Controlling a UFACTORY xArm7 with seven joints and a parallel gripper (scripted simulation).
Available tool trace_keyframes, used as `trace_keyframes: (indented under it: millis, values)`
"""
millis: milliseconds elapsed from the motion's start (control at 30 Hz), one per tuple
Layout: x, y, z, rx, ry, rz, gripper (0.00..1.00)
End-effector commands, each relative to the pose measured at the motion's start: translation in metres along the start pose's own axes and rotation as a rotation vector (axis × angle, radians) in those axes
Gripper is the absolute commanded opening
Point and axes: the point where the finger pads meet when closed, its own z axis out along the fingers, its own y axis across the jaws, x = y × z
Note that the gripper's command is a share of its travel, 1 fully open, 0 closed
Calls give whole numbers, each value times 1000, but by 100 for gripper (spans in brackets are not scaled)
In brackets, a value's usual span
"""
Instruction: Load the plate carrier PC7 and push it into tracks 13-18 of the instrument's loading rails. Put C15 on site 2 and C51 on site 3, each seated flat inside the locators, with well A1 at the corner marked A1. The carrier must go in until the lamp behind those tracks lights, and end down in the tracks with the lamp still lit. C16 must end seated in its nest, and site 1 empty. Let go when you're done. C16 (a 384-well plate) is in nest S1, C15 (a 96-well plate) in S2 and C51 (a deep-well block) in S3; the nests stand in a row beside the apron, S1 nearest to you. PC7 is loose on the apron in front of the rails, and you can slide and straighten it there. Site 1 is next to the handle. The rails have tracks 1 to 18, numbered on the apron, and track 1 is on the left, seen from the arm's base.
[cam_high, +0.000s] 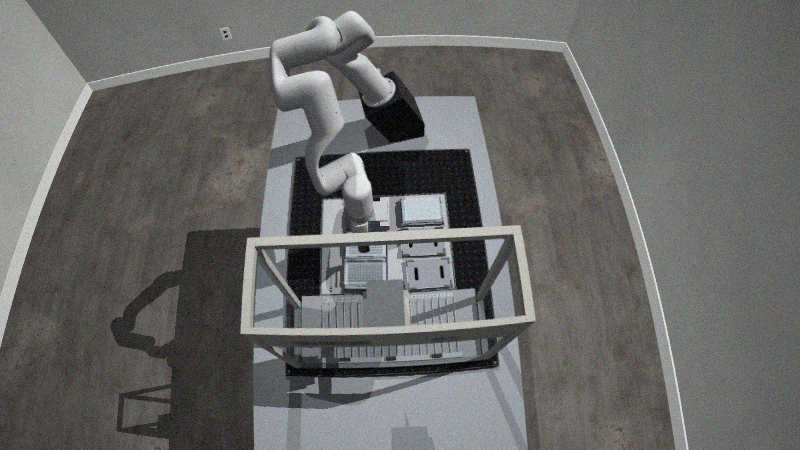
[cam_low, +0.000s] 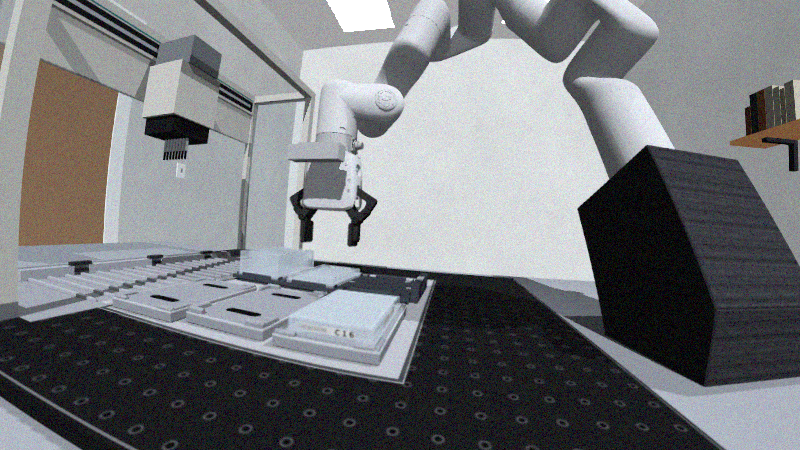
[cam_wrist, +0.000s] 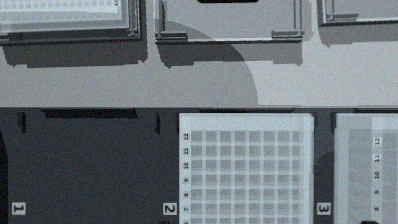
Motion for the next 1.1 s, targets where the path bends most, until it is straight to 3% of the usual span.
trace_keyframes:
  millis: [0, 1067]
  values:
    - [1, 2, -8, -4, 1, 0, 100]
    - [1, 2, -55, -4, 1, 0, 100]
